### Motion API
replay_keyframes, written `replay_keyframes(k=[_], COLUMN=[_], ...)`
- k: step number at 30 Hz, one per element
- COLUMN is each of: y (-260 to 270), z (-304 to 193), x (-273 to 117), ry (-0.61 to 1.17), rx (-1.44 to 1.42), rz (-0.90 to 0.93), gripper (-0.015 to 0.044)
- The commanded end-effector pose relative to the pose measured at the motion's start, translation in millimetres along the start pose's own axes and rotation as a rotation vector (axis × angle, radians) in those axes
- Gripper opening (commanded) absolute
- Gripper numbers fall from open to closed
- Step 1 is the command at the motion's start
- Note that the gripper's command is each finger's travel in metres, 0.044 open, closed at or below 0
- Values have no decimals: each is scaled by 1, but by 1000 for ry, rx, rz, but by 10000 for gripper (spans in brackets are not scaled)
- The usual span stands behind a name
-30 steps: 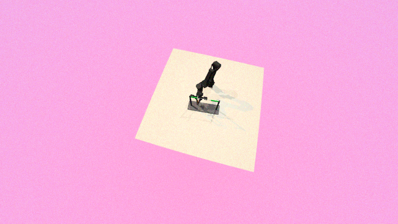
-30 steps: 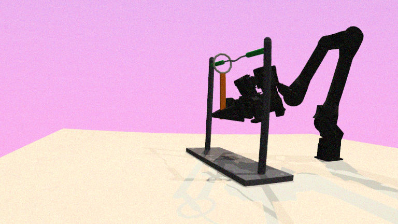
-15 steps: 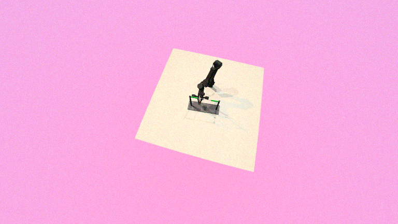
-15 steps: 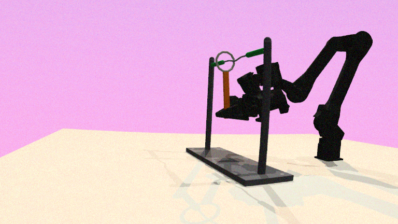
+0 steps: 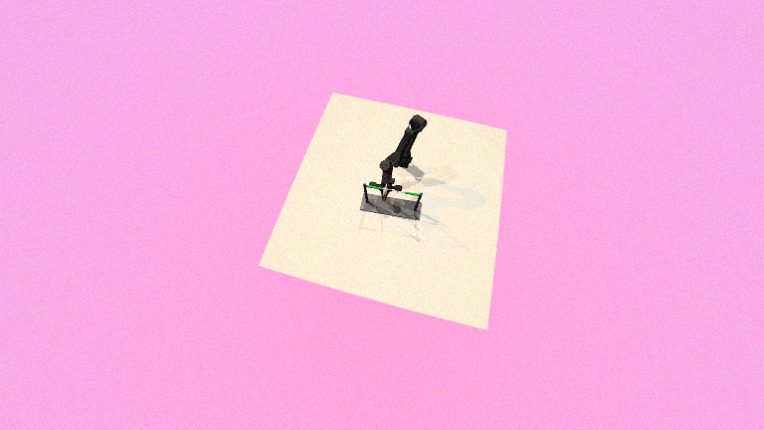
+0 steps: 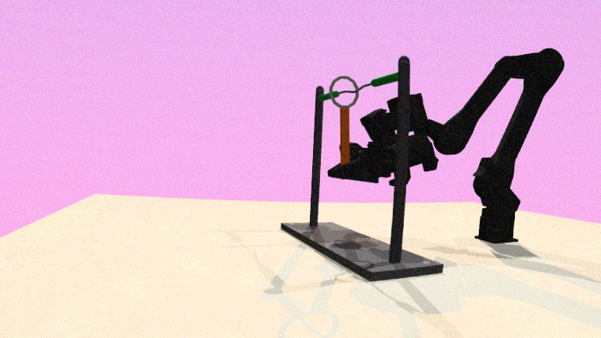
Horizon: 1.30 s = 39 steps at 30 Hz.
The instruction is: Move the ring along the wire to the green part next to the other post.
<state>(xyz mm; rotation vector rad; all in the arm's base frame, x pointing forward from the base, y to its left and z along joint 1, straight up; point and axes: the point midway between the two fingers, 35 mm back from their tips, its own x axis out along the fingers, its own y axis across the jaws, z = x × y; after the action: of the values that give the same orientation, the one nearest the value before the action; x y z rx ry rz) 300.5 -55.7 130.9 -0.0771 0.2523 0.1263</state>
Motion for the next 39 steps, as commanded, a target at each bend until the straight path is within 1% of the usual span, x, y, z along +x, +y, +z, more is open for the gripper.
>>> replay_keyframes(k=[1,15,26,39], y=[2,12,28,51], z=[1,-1,-2,-1], x=[0,0,-1,-11], ry=[-1,-1,-1,78], rx=[-22,-50,8,110], rz=[15,35,7,-43], gripper=[-150,-150,-150,-150])
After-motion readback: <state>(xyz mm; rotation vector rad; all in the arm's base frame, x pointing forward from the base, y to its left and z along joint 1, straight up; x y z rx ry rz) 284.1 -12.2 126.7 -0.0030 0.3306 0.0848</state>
